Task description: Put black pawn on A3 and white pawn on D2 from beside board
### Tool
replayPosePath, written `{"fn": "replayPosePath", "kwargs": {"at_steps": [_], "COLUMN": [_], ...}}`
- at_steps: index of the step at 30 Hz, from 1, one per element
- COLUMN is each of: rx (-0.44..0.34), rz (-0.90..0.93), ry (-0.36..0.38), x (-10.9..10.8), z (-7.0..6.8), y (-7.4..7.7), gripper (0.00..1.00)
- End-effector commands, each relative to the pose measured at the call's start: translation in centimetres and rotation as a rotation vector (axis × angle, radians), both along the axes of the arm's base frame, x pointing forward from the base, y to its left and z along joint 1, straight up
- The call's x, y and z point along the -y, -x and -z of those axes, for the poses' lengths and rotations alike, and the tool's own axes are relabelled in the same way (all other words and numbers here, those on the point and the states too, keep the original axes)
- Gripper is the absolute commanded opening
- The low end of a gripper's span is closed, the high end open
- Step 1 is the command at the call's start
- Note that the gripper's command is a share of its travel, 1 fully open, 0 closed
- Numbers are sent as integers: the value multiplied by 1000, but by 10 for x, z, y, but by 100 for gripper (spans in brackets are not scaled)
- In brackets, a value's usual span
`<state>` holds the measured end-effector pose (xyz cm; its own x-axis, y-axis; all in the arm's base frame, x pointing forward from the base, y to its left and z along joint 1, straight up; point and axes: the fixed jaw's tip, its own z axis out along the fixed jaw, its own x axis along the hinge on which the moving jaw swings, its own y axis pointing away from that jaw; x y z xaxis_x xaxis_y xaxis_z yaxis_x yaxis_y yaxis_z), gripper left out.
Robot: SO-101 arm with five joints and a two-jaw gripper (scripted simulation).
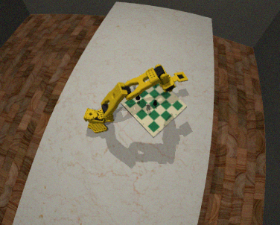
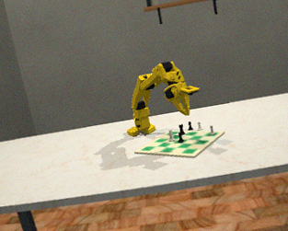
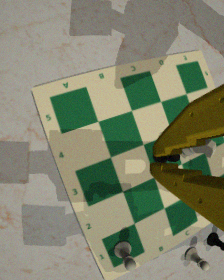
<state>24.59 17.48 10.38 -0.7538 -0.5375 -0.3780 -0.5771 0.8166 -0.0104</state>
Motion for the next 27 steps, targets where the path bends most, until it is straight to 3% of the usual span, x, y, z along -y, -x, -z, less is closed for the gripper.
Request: {"fn": "replayPosePath", "kwargs": {"at_steps": [1,14,25,27], "rx": [-19,-28,-76,-76], "rz": [-9,-10,-12,-12], "ry": [10,17,51,51], "x": [-2,-3,-4,-4], "z": [4,8,38,38], "y": [3,3,1,1], "gripper": [0,0,0,0]}}
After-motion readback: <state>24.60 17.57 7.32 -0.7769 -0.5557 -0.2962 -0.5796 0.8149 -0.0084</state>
